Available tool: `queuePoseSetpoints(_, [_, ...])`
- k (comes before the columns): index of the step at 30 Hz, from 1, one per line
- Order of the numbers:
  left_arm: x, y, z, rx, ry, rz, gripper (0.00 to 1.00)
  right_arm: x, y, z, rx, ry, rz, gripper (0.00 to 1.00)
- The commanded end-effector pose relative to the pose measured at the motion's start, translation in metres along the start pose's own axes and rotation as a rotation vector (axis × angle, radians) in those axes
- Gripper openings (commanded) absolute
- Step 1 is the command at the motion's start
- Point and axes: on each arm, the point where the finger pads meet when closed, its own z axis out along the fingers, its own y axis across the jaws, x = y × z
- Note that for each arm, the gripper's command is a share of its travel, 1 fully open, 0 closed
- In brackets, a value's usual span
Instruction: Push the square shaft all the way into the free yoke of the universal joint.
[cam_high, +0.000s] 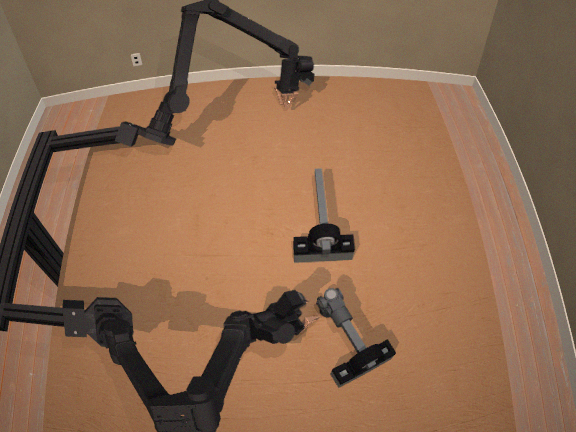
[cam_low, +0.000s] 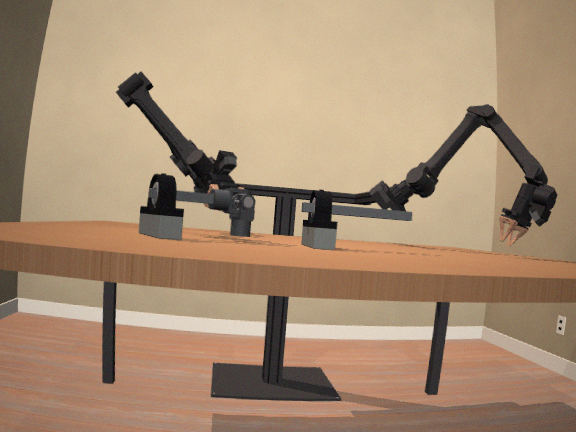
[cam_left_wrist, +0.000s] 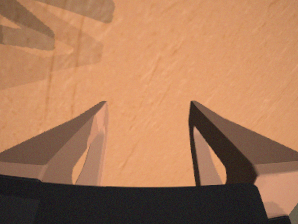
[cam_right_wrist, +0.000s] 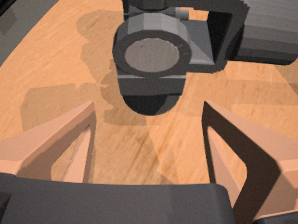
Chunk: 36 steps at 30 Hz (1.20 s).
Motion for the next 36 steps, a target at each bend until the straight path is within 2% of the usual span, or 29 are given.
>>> queuePoseSetpoints(1, [-0.028,-0.034,0.012,0.004,-0.008,0.244,0.47,-0.007,-0.004,0.001,0.008,-0.012,0.002,0.63])
queuePoseSetpoints(5, [-0.029,-0.055,0.018,-0.004,0.011,0.354,0.47,-0.007,-0.004,0.001,0.008,-0.012,0.002,0.63])
queuePoseSetpoints(11, [-0.039,-0.131,0.035,-0.074,0.033,0.686,0.47,-0.007,-0.004,0.001,0.008,-0.012,0.002,0.63])
queuePoseSetpoints(19, [-0.033,-0.228,0.046,-0.174,0.053,1.112,0.47,-0.005,-0.002,0.0,0.005,-0.01,0.001,0.63])
queuePoseSetpoints(21, [-0.033,-0.228,0.046,-0.174,0.053,1.112,0.47,-0.005,-0.002,0.0,0.005,-0.01,0.001,0.63])
queuePoseSetpoints(24, [-0.023,-0.279,0.047,-0.233,0.059,1.334,0.47,-0.005,-0.002,0.0,0.005,-0.01,0.001,0.63])
queuePoseSetpoints(30, [0.0,-0.357,0.043,-0.354,0.05,1.615,0.47,-0.005,-0.002,0.0,0.005,-0.01,0.001,0.63])
queuePoseSetpoints(32, [0.008,-0.38,0.04,-0.393,0.041,1.686,0.47,-0.005,-0.002,0.0,0.005,-0.01,0.001,0.63])
queuePoseSetpoints(36, [0.035,-0.404,0.057,-0.418,0.127,1.852,0.47,-0.005,-0.002,0.0,0.005,-0.01,0.001,0.63])
